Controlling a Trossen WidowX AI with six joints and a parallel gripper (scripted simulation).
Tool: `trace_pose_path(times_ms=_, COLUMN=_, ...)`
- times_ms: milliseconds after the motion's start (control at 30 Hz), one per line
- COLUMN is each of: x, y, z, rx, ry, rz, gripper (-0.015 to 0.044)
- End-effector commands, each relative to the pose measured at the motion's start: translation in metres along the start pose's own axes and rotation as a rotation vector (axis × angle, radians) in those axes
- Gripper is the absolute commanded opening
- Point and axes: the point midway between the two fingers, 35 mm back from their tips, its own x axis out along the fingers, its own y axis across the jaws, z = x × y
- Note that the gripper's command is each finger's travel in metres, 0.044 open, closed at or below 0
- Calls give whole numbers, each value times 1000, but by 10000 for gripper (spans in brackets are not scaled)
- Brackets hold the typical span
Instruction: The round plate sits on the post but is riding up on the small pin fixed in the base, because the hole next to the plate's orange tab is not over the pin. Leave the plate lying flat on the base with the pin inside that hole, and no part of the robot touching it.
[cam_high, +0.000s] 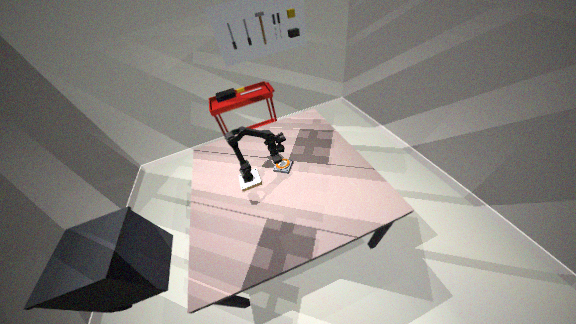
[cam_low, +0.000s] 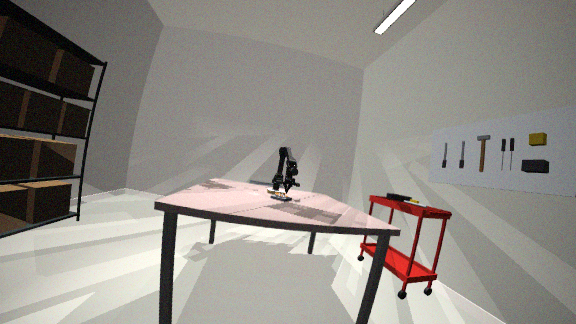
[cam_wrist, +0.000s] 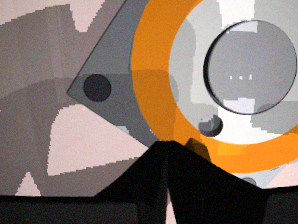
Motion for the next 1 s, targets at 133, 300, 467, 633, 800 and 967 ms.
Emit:
trace_pose_path(times_ms=133, x=1, y=-10, z=-10, rx=1, ry=11, rz=-8, gripper=0)
trace_pose_path(times_ms=300, x=0, y=-16, z=-13, rx=1, ry=12, rz=-8, gripper=0)
trace_pose_path(times_ms=467, x=-1, y=-22, z=-15, rx=1, ry=12, rz=-9, gripper=0)
trace_pose_path(times_ms=633, x=-2, y=-28, z=-17, rx=1, ry=12, rz=-9, gripper=0)
trace_pose_path(times_ms=800, x=-2, y=-34, z=-18, rx=1, ry=12, rz=-10, gripper=0)
trace_pose_path(times_ms=967, x=-3, y=-41, z=-18, rx=1, ry=12, rz=-10, gripper=0)
